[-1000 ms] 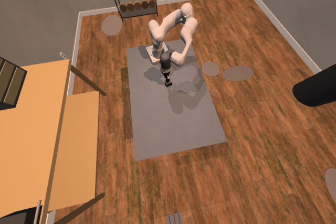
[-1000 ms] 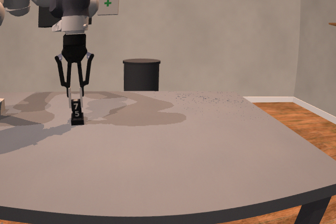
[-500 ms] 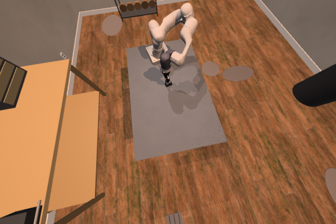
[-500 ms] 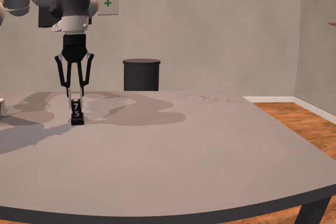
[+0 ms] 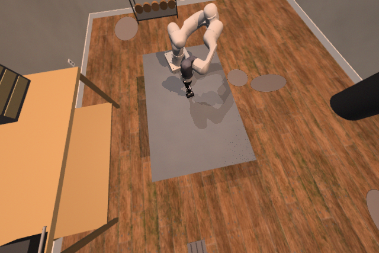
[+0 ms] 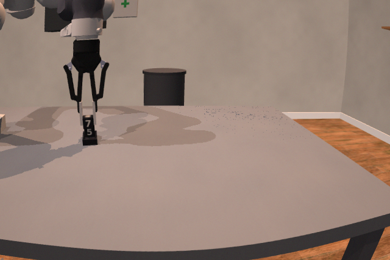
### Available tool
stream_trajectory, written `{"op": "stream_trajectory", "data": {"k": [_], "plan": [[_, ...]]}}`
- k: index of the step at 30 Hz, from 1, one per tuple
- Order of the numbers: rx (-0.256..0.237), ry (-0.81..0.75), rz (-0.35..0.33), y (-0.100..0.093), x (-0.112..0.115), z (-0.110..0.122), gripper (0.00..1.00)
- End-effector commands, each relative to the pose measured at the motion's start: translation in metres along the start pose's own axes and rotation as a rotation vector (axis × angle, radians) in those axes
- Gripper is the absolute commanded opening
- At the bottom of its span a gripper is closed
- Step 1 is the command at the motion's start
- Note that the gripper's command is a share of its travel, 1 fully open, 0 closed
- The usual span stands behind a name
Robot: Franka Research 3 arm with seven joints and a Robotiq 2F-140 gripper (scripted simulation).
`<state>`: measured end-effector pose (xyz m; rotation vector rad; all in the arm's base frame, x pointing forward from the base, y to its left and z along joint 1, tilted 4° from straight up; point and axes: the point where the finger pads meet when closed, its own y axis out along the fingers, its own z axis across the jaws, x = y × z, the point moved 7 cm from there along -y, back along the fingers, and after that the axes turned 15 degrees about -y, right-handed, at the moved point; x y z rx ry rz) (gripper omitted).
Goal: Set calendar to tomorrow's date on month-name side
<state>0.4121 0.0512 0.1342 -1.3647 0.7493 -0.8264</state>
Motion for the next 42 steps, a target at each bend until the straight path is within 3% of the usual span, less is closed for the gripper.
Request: {"op": "stream_trajectory", "data": {"k": [1,42], "plan": [[0.002,-0.003,-0.003,-0.0001,0.0004,0.0001,0.17],[0.002,-0.004,-0.003,0.0044,0.0003,0.0001,0.17]]}}
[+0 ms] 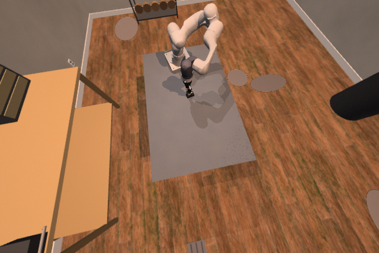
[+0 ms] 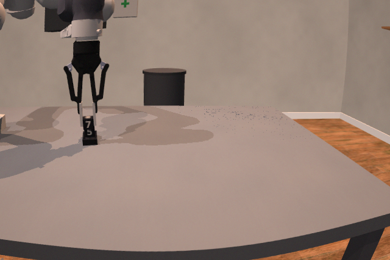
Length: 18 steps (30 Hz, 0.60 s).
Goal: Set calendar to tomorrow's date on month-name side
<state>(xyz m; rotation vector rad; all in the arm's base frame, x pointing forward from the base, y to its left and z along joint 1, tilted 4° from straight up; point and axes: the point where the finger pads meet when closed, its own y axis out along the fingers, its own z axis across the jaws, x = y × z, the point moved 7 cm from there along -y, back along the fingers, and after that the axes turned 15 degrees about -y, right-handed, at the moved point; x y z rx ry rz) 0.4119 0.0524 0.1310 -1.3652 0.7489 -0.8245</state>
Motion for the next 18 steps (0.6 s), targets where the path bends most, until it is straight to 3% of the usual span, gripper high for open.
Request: {"op": "stream_trajectory", "data": {"k": [1,18], "plan": [[0.002,-0.002,-0.004,0.002,0.002,0.0,0.17],[0.002,-0.002,-0.004,0.015,0.002,0.0,0.17]]}}
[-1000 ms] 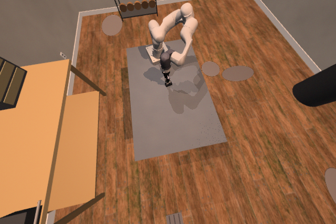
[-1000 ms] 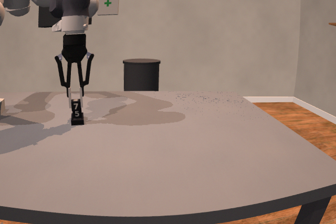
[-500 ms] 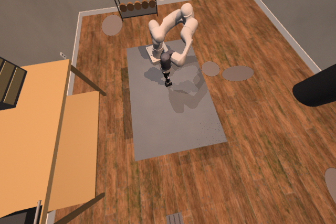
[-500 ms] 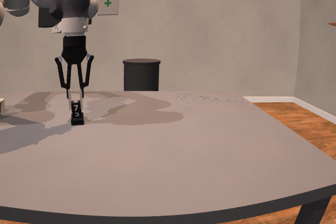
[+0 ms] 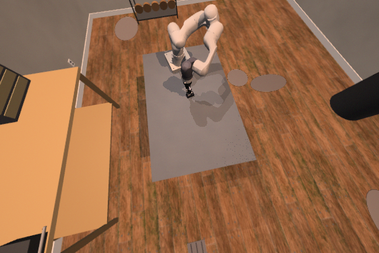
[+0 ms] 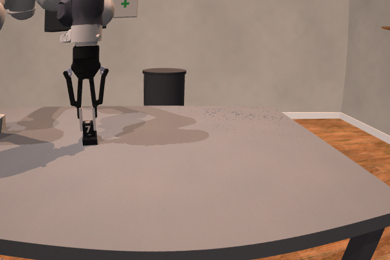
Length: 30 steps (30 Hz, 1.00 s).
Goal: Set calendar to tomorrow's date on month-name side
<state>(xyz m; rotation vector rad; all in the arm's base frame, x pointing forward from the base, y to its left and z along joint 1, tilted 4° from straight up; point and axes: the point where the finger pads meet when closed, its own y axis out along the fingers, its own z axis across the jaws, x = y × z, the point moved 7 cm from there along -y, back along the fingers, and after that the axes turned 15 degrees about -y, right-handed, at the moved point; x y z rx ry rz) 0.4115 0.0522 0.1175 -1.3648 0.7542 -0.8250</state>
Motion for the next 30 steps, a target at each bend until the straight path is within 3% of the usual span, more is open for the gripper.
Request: {"op": "stream_trajectory", "data": {"k": [1,30], "plan": [[0.004,-0.006,-0.006,0.0022,0.0018,0.0013,0.17],[0.004,-0.006,-0.006,0.0087,0.0019,0.0013,0.17]]}}
